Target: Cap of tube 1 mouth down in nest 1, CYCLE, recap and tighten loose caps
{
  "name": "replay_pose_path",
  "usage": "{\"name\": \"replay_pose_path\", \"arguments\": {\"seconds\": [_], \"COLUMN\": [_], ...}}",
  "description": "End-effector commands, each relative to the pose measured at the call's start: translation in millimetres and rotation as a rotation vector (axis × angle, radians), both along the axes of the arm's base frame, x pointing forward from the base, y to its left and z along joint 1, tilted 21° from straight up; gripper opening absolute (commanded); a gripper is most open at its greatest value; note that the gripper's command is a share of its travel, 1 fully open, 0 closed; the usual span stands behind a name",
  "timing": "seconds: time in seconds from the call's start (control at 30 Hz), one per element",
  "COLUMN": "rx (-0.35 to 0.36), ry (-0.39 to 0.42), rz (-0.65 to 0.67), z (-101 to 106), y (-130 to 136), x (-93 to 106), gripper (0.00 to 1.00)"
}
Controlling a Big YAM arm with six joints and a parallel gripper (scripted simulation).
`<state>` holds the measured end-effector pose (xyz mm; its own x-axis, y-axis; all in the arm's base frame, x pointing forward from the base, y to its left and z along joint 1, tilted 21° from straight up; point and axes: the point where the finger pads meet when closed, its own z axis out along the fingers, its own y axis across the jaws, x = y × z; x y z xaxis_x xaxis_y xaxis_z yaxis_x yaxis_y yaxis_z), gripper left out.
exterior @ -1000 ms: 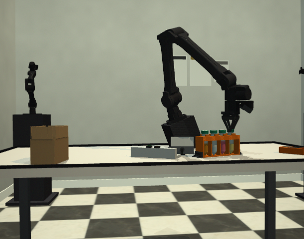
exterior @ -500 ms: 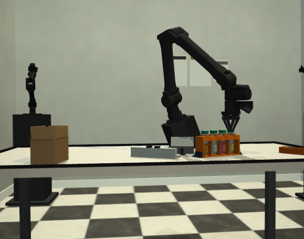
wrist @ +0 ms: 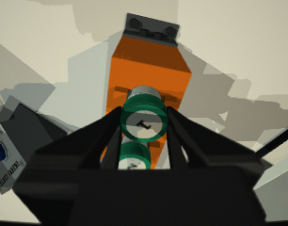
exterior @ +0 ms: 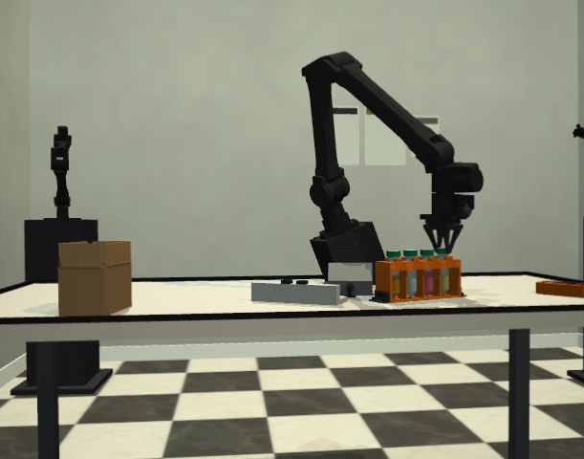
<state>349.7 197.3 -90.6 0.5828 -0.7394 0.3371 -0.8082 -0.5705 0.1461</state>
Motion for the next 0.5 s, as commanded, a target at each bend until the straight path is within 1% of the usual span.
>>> {"name": "replay_pose_path", "arguments": {"seconds": [0.0,0.07,0.1,0.47], "rx": [0.012,0.012,0.012,0.012], "ry": [0.001,0.001,0.001,0.001], "rz": [0.065,0.065,0.065,0.065], "z": [7.0,7.0,7.0,7.0], "y": [8.6,8.5,8.5,8.6], "x": [10.8,10.8,10.8,10.8], "gripper": [0.0,0.0,0.49,0.49]}}
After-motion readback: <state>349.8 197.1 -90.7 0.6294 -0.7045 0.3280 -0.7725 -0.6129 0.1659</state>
